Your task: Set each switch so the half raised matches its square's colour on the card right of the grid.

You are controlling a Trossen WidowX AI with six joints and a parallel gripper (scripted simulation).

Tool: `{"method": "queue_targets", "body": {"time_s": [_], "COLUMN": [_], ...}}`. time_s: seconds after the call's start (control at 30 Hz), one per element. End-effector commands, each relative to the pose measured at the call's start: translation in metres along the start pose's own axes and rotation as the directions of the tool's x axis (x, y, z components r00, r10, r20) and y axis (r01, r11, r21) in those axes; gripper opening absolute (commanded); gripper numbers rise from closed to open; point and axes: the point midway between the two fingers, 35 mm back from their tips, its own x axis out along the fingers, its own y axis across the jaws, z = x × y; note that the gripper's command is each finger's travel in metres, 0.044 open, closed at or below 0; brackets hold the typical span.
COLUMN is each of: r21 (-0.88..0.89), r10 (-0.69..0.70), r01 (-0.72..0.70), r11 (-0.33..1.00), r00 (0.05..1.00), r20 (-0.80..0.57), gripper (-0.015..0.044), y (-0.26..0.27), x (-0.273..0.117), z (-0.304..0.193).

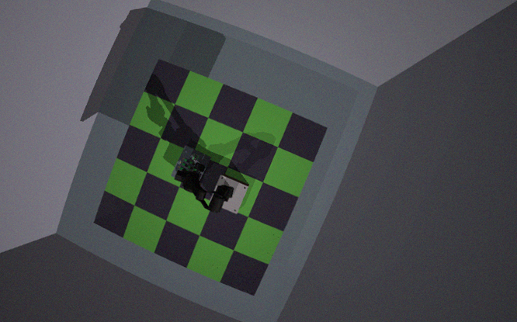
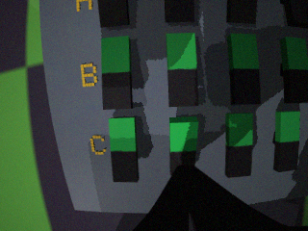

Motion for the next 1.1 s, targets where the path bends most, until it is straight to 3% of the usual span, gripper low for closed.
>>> {"method": "queue_targets", "body": {"time_s": [0.0,0.13,0.6,0.77,1.07], "r21": [-0.001,-0.002,-0.003,-0.003,-0.003], "r10": [0.002,0.004,0.001,0.001,0.001], "r01": [-0.002,-0.004,-0.001,-0.001,-0.001], "r11": [1.0,1.0,1.0,1.0,1.0], "r00": [1.0,1.0,1.0,1.0,1.0], "r20": [0.0,-0.013,-0.013,0.012,0.013], "gripper": [0.0,0.0,0.0,0.0,0.0], "y": [0.001,0.0,-0.031,-0.031,-0.031], "x": [-0.028,-0.062,-0.062,-0.028,-0.023], "z": [0.006,0.004,0.004,0.003,0.003]}}
